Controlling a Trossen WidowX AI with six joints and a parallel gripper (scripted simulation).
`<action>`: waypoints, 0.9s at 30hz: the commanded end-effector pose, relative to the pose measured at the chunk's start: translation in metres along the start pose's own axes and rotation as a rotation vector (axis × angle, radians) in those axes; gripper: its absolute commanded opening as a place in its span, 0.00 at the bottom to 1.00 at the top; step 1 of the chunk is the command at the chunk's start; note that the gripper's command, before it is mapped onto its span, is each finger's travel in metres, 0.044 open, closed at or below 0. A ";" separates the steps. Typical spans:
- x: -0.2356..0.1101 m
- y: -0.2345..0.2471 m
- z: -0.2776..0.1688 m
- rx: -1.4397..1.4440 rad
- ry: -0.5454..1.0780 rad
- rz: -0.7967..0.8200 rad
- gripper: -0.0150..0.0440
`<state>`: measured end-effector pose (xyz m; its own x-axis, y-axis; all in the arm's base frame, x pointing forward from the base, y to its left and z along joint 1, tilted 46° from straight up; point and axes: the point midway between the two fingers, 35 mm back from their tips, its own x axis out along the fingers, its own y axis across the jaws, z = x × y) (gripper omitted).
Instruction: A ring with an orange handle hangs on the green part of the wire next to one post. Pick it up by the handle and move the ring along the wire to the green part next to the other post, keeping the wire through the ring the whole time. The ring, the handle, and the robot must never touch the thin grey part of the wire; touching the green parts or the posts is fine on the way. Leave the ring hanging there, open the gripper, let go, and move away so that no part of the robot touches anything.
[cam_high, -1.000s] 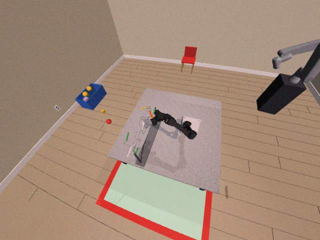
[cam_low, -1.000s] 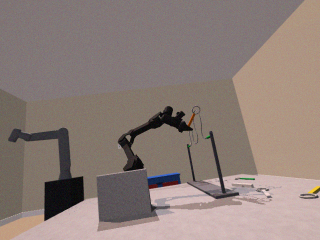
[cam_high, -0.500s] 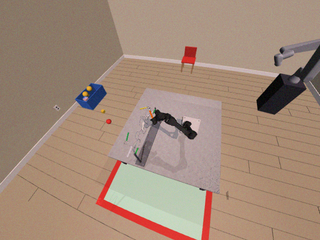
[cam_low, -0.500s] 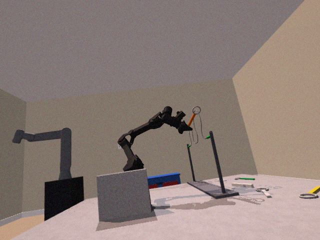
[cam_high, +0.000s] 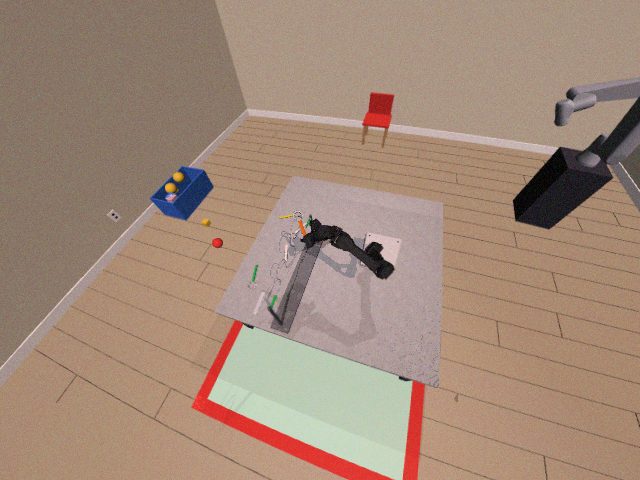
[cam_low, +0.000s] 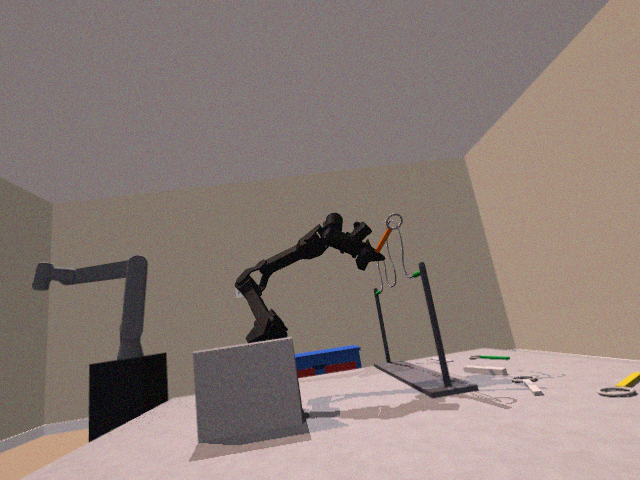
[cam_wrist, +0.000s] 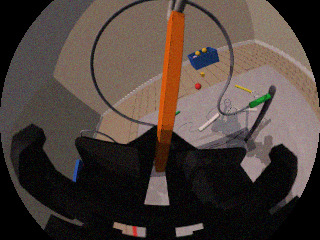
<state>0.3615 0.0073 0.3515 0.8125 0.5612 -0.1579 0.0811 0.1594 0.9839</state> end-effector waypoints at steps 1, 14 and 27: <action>0.000 -0.003 -0.001 0.041 0.008 0.013 0.00; 0.000 0.000 -0.001 0.121 0.016 0.057 0.00; -0.001 0.002 0.000 0.197 0.024 0.099 0.00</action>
<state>0.3616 0.0072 0.3568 0.8108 0.5815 -0.0664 0.1017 -0.0282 0.9944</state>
